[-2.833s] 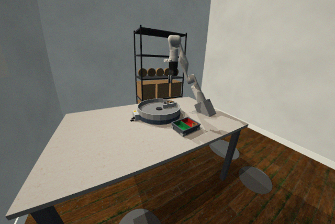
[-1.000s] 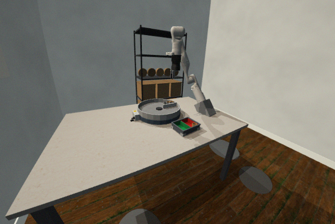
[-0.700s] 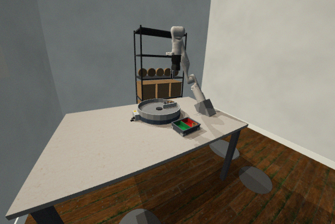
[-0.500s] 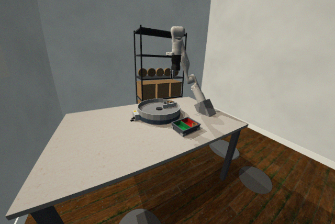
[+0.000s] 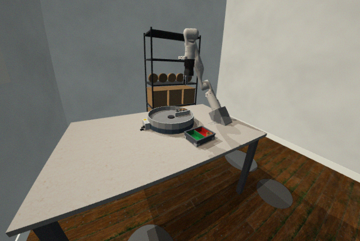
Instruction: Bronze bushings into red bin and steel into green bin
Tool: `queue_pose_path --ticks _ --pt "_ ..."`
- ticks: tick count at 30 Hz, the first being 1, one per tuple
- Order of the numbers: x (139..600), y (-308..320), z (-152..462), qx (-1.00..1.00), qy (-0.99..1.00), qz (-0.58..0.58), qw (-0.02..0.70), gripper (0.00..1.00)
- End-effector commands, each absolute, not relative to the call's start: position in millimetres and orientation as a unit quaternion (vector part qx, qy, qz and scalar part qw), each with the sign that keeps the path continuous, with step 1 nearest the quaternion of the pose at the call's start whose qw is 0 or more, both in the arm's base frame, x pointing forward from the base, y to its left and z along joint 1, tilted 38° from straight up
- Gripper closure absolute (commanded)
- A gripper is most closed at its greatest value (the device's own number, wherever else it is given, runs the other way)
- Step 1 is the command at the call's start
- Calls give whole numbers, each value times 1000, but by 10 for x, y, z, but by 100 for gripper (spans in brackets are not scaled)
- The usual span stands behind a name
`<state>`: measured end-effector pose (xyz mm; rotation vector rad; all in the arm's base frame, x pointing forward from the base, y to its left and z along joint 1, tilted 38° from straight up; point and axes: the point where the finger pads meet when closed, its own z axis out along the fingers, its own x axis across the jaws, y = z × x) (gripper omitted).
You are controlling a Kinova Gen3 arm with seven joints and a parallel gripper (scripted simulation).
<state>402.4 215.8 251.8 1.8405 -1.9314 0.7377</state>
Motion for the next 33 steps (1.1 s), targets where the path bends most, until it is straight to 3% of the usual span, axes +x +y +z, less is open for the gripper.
queue_pose_path --ticks 1,16,29,33 --pt "4023 2165 2523 654 -686 262 185 55" --pt "4023 2165 2523 654 -686 262 185 55" --pt "3685 1047 2324 652 -687 261 186 55" --pt "3685 1047 2324 652 -687 261 186 55"
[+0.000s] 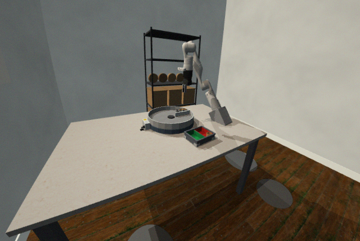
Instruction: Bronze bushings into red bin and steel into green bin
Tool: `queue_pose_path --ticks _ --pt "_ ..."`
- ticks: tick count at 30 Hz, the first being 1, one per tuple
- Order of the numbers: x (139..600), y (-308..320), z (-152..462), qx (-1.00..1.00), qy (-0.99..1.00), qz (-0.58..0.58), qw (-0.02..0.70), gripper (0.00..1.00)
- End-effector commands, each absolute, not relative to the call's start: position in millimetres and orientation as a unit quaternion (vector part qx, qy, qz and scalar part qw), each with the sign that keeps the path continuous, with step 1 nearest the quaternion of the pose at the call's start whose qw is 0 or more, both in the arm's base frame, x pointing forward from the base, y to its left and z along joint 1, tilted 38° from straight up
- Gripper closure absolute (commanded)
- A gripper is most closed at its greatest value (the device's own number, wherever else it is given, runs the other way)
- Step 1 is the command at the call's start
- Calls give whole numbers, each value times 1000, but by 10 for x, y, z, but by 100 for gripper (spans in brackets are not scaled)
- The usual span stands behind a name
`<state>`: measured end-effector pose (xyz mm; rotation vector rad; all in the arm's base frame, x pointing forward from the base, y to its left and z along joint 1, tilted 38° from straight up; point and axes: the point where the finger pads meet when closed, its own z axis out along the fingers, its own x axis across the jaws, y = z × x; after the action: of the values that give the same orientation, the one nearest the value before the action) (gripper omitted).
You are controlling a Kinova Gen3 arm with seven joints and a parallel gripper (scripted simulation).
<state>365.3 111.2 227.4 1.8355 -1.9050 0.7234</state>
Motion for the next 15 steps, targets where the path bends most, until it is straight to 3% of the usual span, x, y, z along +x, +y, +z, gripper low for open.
queue_pose_path --ticks 1,6,15 --pt "3685 1047 2324 652 -687 261 186 55" --pt "3516 489 2225 652 -687 261 187 55" --pt "3380 42 2145 651 -687 261 187 55"
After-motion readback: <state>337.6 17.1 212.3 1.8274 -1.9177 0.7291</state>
